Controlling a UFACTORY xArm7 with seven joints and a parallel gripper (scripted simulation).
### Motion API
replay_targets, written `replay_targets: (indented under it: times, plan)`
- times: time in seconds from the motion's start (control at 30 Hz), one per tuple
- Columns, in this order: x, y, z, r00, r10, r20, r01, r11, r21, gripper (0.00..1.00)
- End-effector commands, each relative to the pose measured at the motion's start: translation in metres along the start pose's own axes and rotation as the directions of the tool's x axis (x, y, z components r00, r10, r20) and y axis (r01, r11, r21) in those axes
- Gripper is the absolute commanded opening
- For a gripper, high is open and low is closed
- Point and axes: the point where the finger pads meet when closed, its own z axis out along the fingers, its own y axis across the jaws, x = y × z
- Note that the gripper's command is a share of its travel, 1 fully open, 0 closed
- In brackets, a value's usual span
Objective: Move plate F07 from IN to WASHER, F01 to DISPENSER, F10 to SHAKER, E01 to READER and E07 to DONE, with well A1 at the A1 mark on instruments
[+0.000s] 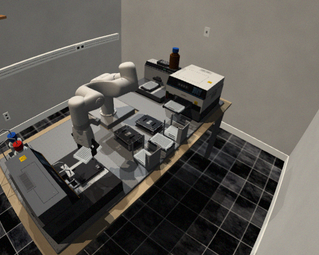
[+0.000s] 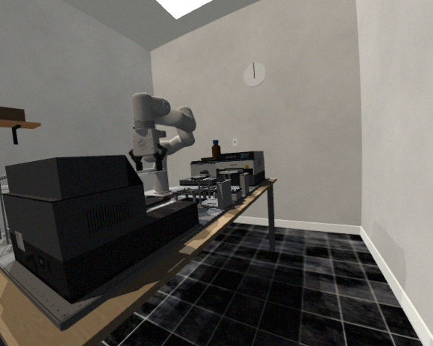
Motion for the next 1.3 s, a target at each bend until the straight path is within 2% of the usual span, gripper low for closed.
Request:
replay_targets:
  times: [0.0, 0.17, 0.63, 1.17, 1.27]
  plan:
    - [-0.016, -0.004, -0.002, 0.999, 0.054, 0.001, -0.054, 0.999, 0.0, 0.0]
    - [-0.031, -0.009, -0.002, 0.994, 0.113, 0.001, -0.113, 0.994, 0.0, 0.0]
    - [-0.031, -0.009, -0.002, 0.97, 0.244, 0.001, -0.244, 0.97, 0.0, 0.0]
    - [-0.031, -0.009, -0.002, 0.97, 0.243, 0.001, -0.243, 0.97, 0.0, 0.0]
    - [-0.031, -0.009, 0.002, 0.97, 0.244, 0.001, -0.244, 0.97, 0.0, 0.0]
